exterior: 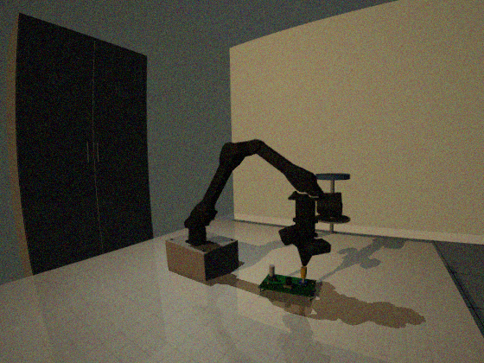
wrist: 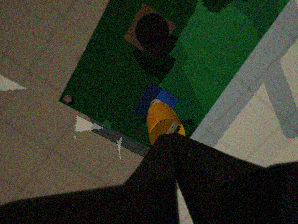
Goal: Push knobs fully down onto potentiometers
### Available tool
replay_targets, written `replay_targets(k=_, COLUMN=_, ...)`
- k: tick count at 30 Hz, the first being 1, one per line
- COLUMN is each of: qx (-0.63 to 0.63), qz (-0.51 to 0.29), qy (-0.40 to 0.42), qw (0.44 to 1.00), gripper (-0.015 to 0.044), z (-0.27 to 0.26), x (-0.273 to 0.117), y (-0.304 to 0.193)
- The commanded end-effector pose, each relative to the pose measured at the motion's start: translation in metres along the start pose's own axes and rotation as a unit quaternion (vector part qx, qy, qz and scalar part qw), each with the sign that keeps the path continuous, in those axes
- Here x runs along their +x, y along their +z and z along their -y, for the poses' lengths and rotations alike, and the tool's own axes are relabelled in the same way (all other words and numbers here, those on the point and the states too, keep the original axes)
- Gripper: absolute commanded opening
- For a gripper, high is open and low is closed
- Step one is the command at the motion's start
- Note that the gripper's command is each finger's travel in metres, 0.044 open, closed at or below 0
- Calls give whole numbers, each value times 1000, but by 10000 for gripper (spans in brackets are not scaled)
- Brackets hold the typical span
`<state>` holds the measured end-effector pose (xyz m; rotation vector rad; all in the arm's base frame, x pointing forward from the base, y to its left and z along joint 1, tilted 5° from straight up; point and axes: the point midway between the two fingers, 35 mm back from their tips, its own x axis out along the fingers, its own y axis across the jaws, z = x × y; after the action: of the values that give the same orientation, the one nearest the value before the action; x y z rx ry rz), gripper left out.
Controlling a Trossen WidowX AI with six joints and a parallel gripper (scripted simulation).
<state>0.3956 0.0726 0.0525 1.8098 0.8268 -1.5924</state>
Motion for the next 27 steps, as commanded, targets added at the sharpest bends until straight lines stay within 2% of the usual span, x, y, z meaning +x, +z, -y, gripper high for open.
replay_targets(k=1, qx=2, qz=4, qy=0, qw=1000, gripper=0, z=0, x=4, y=1)
replay_targets(k=27, qx=2, qz=4, qy=0, qw=1000, gripper=0, z=0, x=5, y=1)
